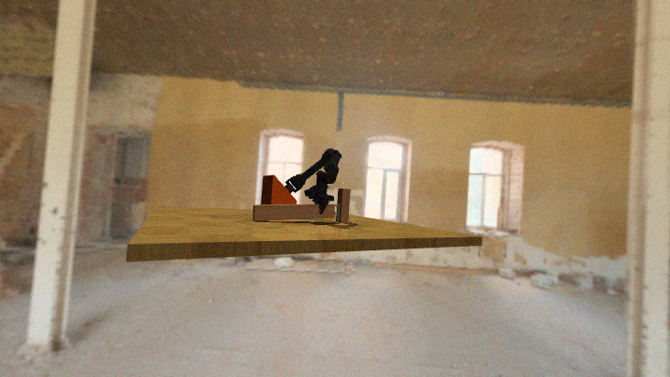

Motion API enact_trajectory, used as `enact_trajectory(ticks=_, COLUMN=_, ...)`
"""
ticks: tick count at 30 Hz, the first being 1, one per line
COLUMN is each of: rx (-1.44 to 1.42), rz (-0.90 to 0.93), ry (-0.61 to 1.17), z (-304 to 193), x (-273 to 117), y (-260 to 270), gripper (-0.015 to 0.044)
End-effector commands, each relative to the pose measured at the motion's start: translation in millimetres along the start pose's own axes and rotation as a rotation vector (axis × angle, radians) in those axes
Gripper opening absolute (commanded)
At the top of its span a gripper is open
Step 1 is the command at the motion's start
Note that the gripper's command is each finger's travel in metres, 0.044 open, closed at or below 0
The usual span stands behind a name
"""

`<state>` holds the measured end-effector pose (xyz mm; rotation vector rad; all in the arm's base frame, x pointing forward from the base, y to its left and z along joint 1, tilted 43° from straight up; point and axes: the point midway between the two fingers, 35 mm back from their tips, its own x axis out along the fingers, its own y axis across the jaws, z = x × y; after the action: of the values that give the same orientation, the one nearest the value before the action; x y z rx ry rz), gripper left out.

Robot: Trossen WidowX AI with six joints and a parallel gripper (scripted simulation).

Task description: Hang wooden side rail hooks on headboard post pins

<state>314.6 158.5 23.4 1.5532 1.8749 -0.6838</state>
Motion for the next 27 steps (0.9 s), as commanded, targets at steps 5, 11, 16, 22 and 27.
enact_trajectory(ticks=5, rx=0.003, rz=0.015, ry=0.002, z=-2.0, x=-4.8, y=3.2, gripper=0.0000)
enact_trajectory(ticks=11, rx=0.003, rz=0.015, ry=0.002, z=-2.7, x=-4.7, y=3.1, gripper=0.0000)
enact_trajectory(ticks=16, rx=0.003, rz=0.015, ry=0.002, z=-3.2, x=-4.7, y=3.1, gripper=0.0000)
enact_trajectory(ticks=22, rx=0.003, rz=0.015, ry=0.002, z=-3.8, x=-4.7, y=3.1, gripper=0.0000)
enact_trajectory(ticks=27, rx=0.003, rz=0.015, ry=0.002, z=-4.3, x=-4.7, y=3.1, gripper=0.0000)
